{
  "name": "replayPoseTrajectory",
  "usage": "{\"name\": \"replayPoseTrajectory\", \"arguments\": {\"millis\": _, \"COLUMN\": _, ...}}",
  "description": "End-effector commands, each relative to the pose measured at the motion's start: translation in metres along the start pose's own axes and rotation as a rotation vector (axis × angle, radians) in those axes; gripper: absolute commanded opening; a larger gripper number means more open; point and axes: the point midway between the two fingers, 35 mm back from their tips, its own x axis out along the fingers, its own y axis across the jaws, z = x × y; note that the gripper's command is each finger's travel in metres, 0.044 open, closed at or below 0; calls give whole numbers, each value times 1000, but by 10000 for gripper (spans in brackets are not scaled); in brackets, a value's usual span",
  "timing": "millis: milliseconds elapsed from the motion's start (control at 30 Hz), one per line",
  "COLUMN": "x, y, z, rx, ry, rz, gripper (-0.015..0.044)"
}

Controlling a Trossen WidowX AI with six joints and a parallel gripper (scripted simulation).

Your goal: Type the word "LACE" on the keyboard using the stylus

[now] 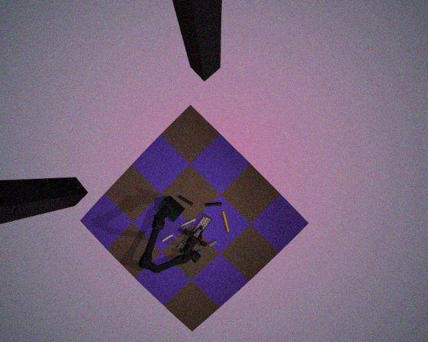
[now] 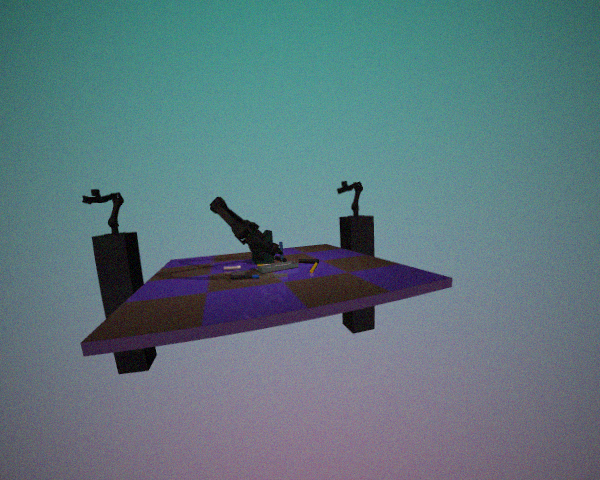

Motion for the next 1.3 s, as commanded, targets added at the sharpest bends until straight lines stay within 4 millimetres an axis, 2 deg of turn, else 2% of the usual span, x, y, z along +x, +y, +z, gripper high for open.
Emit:
{"name": "replayPoseTrajectory", "arguments": {"millis": 0, "x": -1, "y": 2, "z": 1, "rx": -7, "ry": -4, "rz": 3, "gripper": 81}}
{"name": "replayPoseTrajectory", "arguments": {"millis": 1267, "x": 4, "y": 4, "z": 11, "rx": -7, "ry": -5, "rz": 3, "gripper": 81}}
